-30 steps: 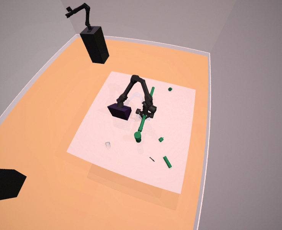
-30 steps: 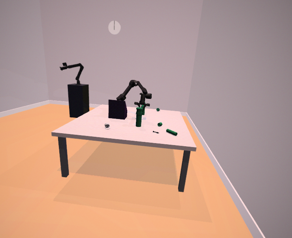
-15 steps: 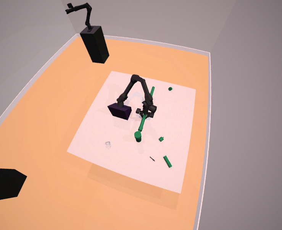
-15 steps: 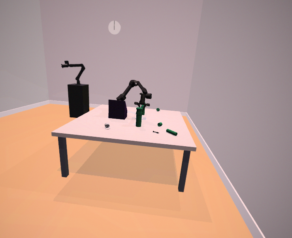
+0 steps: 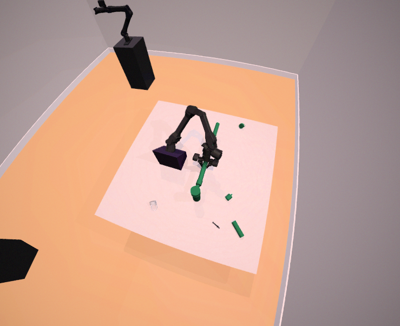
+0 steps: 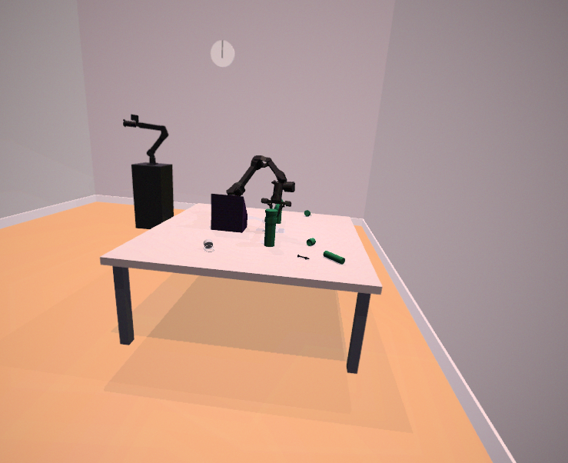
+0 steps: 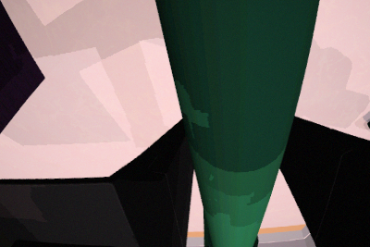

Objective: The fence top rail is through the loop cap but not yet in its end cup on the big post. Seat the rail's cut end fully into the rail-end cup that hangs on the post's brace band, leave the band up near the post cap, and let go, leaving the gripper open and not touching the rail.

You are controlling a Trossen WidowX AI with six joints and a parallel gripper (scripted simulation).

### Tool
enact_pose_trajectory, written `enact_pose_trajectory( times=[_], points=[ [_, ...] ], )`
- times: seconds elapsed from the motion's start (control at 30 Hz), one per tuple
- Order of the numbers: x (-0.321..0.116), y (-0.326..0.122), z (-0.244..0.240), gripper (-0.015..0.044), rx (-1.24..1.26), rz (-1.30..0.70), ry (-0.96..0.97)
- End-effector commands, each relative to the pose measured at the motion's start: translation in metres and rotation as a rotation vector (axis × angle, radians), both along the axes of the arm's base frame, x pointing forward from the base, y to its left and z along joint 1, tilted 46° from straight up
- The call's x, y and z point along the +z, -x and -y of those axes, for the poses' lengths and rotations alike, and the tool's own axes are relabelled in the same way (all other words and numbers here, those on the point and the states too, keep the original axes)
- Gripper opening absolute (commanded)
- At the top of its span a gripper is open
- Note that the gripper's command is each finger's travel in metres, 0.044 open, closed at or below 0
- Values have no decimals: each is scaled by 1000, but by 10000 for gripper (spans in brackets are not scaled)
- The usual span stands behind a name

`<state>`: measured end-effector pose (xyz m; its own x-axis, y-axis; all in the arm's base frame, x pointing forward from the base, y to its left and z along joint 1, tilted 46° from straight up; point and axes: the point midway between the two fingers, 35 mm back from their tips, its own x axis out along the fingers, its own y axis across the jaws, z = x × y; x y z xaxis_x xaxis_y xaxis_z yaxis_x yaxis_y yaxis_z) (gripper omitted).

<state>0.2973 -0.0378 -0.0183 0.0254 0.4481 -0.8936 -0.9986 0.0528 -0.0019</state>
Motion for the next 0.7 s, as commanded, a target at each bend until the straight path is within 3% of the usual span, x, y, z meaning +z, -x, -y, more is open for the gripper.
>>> enact_pose_trajectory(
  times=[0.0,0.67],
  points=[
    [2,1,5,0,-2,-1,12],
    [2,0,8,0,-3,-1,14]
  ],
)
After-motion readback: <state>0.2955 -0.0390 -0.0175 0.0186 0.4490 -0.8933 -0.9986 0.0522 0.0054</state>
